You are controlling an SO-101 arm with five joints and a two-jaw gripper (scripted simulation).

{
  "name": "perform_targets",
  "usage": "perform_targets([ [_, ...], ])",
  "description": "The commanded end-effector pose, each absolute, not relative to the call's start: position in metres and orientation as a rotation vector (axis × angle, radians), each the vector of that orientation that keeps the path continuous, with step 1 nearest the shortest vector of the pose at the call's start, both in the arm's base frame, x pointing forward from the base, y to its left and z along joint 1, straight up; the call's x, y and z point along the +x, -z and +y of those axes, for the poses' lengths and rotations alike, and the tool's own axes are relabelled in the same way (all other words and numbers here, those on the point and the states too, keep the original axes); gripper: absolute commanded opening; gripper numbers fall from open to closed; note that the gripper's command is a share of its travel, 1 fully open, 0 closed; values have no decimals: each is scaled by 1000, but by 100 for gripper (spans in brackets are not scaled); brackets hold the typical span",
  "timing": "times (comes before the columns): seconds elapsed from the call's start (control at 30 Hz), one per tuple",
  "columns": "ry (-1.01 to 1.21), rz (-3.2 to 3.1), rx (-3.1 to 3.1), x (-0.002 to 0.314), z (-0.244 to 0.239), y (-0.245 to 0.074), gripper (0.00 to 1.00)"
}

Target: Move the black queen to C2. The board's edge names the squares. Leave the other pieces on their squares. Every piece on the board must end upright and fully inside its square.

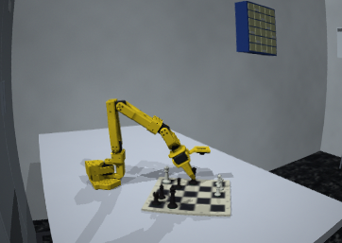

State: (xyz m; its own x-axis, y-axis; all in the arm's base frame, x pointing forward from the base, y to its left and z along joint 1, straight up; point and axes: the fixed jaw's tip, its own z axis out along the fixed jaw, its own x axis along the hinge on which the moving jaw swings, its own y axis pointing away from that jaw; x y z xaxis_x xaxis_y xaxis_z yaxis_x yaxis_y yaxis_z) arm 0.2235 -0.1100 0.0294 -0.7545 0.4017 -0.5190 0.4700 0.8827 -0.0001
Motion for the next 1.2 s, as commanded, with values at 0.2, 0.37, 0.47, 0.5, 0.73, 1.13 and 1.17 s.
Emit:
perform_targets([
  [0.2, 171, 2527, 622, 223, -106, -29, 12],
  [0.37, 171, 2527, 622, 224, -107, -32, 12],
  [0.47, 171, 2527, 622, 225, -107, -35, 12],
  [0.5, 171, 2527, 622, 225, -107, -35, 12],
  [0.73, 171, 2526, 622, 225, -107, -35, 12],
  [1.13, 171, 2526, 622, 228, -109, -40, 12],
  [1.17, 171, 2526, 622, 228, -109, -40, 12],
])
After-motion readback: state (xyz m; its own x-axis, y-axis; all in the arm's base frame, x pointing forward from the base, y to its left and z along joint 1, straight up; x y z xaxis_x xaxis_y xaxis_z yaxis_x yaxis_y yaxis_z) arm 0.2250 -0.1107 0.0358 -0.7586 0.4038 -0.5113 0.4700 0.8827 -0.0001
